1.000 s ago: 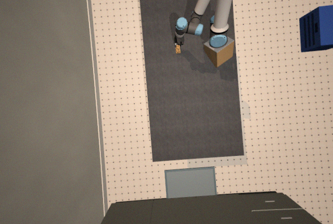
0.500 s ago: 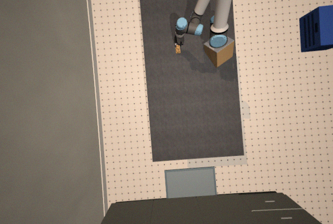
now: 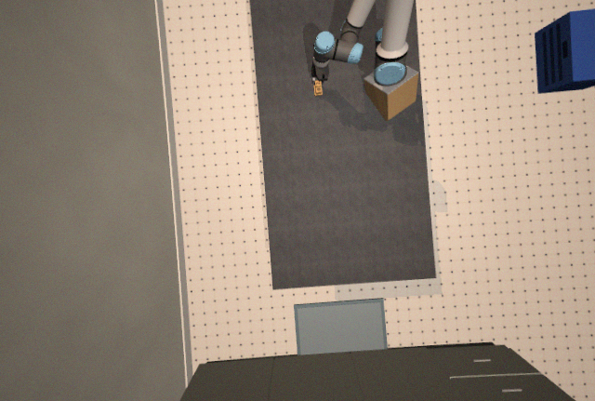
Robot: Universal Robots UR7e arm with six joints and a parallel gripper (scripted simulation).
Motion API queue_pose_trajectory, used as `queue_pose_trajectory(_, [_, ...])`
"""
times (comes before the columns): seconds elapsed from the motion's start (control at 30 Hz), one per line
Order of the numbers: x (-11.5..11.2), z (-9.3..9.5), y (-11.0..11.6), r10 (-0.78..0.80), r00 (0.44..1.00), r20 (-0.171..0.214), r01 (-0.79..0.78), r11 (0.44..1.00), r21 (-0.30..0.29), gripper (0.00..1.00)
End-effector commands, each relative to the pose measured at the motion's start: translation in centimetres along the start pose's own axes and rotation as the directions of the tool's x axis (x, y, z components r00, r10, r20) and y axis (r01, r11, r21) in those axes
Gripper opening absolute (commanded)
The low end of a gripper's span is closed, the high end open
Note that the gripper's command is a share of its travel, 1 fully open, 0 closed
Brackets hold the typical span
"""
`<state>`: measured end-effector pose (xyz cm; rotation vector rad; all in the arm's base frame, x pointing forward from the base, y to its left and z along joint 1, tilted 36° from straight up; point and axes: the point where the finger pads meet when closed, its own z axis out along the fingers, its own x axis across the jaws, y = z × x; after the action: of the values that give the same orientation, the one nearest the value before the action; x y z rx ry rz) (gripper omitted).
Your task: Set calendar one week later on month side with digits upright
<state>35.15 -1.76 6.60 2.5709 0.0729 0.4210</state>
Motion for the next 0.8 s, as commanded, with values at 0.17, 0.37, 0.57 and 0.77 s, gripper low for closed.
queue_pose_trajectory(0.17, [0.03, -0.02, 0.01, 0.0, 1.0, -0.001, 0.0, 1.0, 0.0, 0.87])
queue_pose_trajectory(0.37, [0.03, -0.01, 0.01, 0.0, 1.0, -0.001, 0.0, 1.0, 0.0, 0.87])
queue_pose_trajectory(0.57, [0.03, 0.15, 0.01, 0.0, 1.0, -0.001, 0.0, 1.0, 0.0, 0.87])
queue_pose_trajectory(0.77, [0.03, 0.9, 0.01, 0.0, 1.0, -0.001, 0.0, 1.0, 0.0, 0.87])
